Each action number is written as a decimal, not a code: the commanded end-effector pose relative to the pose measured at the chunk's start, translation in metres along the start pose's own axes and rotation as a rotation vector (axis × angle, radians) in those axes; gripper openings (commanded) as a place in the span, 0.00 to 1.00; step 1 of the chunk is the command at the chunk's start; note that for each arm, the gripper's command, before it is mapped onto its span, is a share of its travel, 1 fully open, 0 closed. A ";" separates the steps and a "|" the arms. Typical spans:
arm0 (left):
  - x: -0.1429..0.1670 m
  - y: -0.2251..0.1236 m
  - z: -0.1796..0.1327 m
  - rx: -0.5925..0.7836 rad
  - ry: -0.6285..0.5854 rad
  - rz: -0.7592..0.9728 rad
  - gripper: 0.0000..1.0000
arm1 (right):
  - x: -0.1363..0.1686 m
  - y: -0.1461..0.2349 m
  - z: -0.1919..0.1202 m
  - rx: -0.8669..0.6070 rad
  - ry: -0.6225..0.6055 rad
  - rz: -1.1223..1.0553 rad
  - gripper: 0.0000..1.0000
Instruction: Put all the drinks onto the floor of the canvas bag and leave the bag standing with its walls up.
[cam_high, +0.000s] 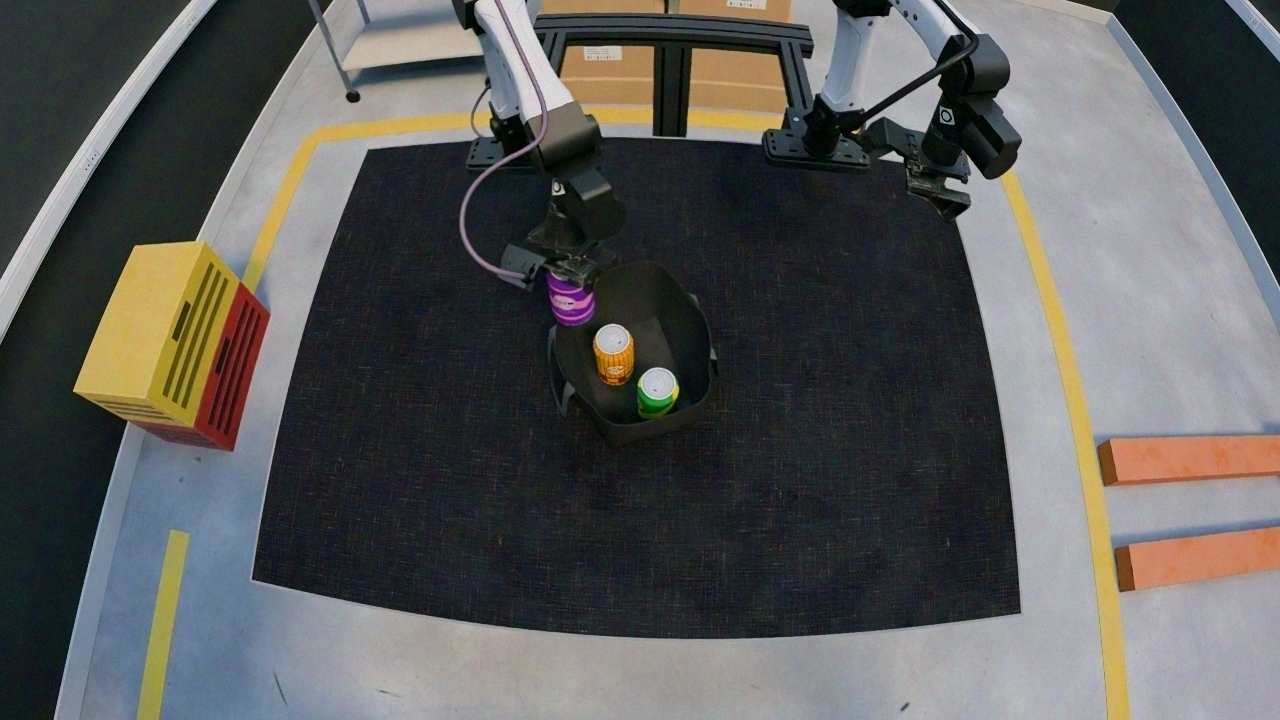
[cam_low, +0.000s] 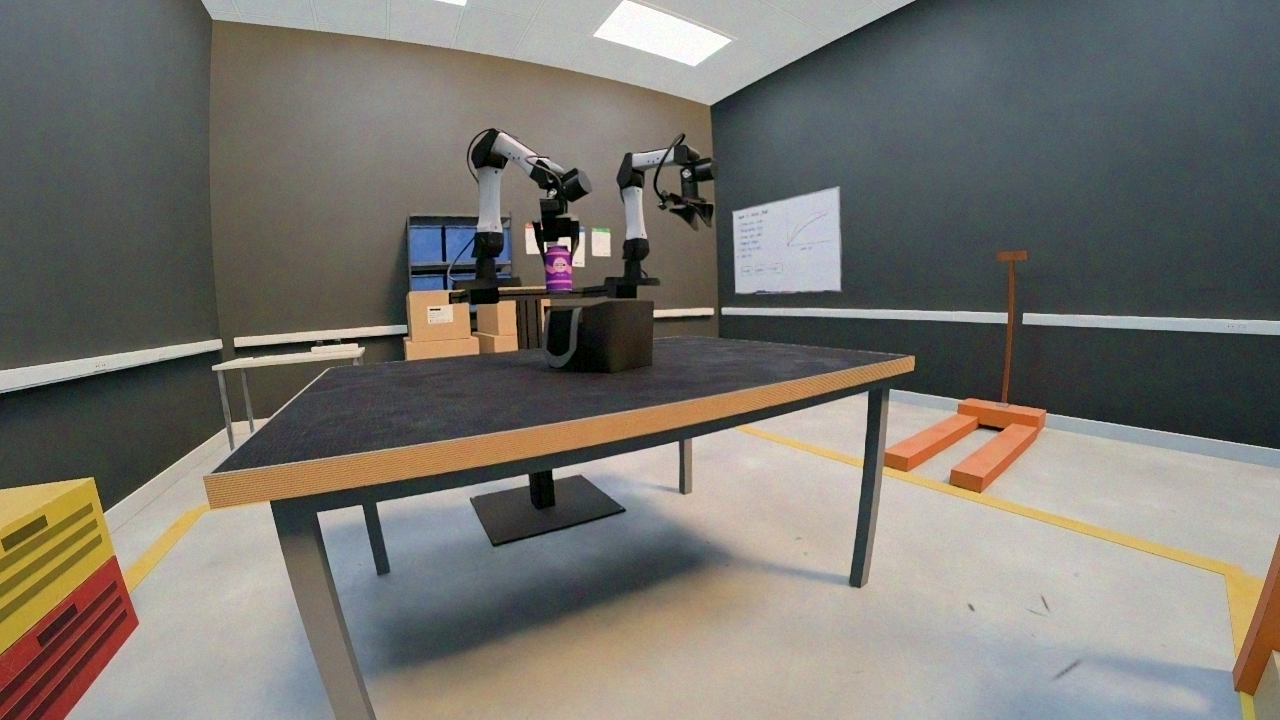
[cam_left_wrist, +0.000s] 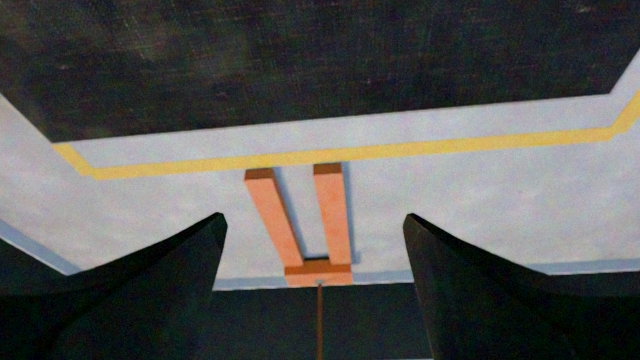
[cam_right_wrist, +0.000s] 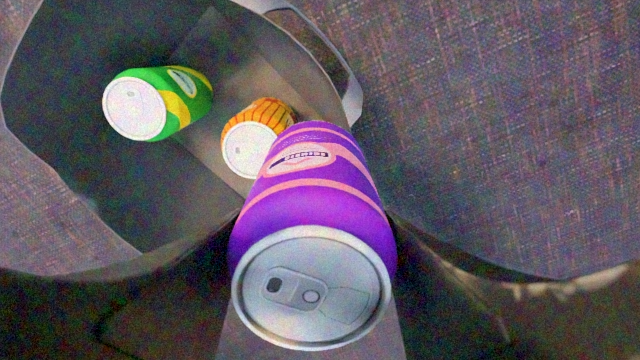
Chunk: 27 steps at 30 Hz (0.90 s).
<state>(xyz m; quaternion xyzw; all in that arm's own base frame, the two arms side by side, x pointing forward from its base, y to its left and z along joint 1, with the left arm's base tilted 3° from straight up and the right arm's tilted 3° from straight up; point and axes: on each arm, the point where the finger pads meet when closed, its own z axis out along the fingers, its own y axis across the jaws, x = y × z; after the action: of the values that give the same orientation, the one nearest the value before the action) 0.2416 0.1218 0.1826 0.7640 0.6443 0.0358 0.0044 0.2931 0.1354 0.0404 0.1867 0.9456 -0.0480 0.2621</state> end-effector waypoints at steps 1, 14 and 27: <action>0.002 0.001 0.000 0.002 0.006 0.010 0.91 | -0.014 0.018 -0.003 -0.030 -0.053 0.022 0.74; 0.002 0.001 0.000 0.002 0.006 0.010 0.91 | 0.005 0.027 -0.017 -0.013 -0.041 0.035 0.74; 0.002 0.001 0.000 0.002 0.006 0.010 0.91 | 0.025 0.050 -0.027 -0.030 -0.046 0.020 0.74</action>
<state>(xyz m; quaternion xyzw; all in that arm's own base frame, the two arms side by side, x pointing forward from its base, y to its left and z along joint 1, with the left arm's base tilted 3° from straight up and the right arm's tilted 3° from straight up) 0.2416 0.1218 0.1826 0.7640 0.6442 0.0358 0.0044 0.2666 0.1866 0.0375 0.1791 0.9475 -0.0428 0.2615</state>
